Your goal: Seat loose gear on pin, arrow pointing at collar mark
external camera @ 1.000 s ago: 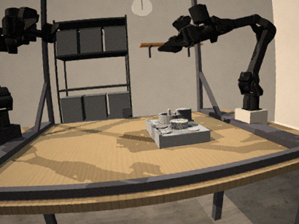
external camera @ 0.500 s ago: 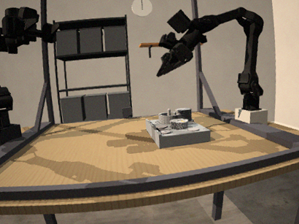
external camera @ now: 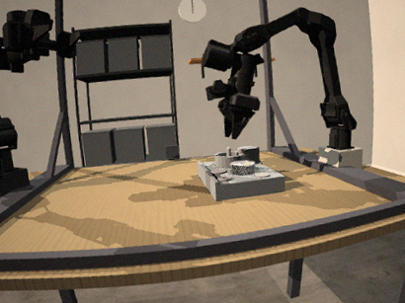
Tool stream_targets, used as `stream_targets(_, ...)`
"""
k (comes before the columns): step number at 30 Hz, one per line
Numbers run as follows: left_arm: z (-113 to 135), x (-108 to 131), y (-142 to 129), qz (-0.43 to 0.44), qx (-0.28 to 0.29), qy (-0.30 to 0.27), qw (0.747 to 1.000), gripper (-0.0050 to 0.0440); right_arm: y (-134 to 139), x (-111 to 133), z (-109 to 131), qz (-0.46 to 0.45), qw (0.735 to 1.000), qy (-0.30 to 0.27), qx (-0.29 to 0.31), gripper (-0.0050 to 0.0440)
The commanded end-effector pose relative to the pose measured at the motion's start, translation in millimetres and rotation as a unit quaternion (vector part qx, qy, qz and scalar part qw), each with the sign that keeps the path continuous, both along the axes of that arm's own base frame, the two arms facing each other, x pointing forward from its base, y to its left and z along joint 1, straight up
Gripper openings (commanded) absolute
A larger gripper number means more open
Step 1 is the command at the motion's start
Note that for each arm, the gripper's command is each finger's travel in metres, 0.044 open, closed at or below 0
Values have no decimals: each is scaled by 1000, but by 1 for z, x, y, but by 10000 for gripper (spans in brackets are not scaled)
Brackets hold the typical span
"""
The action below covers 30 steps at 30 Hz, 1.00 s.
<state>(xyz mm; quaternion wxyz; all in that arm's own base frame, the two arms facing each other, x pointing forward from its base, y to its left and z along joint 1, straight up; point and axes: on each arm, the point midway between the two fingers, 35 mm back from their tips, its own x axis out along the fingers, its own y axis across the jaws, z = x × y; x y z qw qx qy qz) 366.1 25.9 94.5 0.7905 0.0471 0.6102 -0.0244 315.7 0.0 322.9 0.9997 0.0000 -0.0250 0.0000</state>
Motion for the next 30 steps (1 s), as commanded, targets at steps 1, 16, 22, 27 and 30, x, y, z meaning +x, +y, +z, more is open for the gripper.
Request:
stream_targets(1, -14, -6, 3, -7, -4, 67, 998, 375, 0, -2, 8, 0, 1000, -10, 0, 400)
stream_targets(16, -27, -12, 3, -10, -8, 114, 993, 375, 0, -2, 8, 0, 1000, -10, 0, 400)
stream_targets(22, -27, -12, 3, -10, -8, 114, 993, 375, 0, -2, 8, 0, 1000, -10, 0, 400)
stream_targets(27, -26, -16, 3, -12, -8, 118, 993, 375, 0, -2, 8, 0, 1000, -10, 0, 400)
stream_targets(30, -32, -15, 3, -11, -8, 117, 993, 375, 0, -2, 8, 0, 1000, -10, 0, 400)
